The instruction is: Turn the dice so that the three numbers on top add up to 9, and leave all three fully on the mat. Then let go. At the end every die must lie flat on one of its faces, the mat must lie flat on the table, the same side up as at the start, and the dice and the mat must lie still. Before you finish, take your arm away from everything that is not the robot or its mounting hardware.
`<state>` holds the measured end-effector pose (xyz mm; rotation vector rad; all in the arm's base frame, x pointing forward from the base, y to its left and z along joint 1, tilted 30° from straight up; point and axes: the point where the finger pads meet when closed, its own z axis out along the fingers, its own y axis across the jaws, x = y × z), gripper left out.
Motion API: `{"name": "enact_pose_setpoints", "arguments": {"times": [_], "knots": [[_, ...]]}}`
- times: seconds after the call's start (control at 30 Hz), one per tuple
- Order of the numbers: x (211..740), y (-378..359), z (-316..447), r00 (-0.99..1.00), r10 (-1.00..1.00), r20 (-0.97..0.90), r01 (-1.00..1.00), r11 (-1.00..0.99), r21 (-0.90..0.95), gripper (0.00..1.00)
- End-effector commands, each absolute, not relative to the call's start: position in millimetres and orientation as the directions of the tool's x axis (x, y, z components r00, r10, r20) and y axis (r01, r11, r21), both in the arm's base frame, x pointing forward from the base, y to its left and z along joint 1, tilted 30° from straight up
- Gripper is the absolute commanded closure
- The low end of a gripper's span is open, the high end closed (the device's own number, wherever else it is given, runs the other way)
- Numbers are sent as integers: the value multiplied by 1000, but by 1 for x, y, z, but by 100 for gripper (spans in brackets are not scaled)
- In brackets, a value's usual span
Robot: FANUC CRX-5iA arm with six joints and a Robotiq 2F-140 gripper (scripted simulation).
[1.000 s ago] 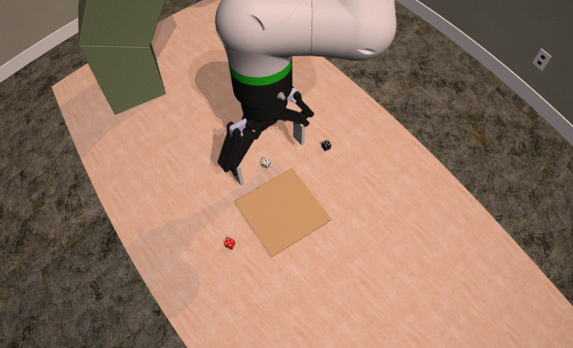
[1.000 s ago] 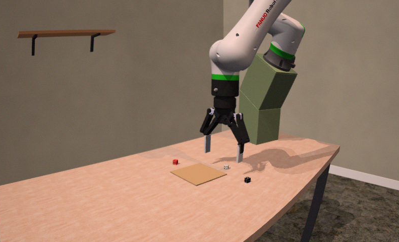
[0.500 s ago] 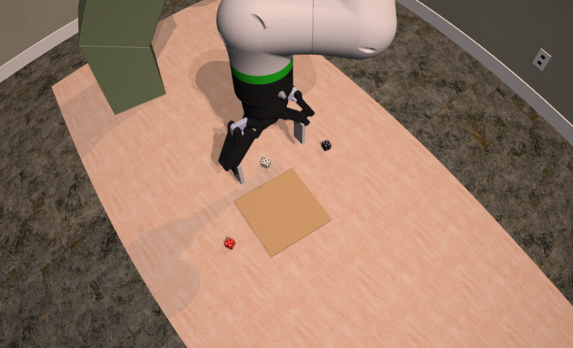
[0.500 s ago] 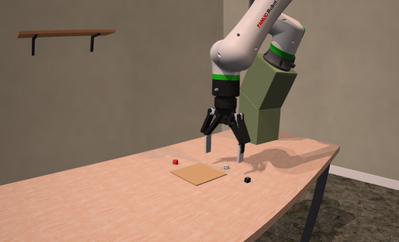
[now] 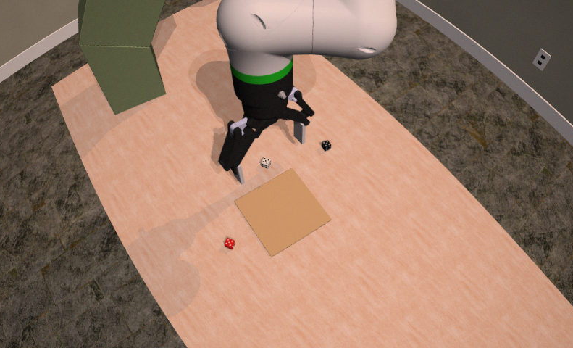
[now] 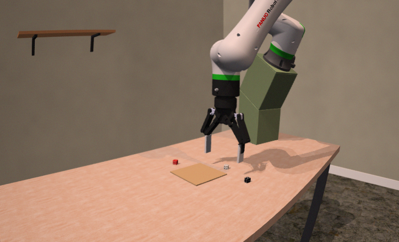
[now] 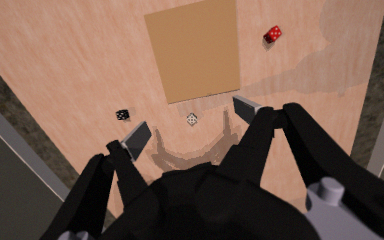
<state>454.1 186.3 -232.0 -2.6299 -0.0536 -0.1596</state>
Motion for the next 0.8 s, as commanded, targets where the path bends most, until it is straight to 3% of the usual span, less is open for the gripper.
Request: {"name": "enact_pose_setpoints", "arguments": {"times": [0.0, 0.4, 0.77], "knots": [[454, 186, -232, 992, 9, 123, 67, -874, -481, 0], [456, 191, -229, 992, 9, 123, 67, -874, -481, 0], [473, 243, -198, 992, 9, 123, 67, -874, -481, 0]]}}
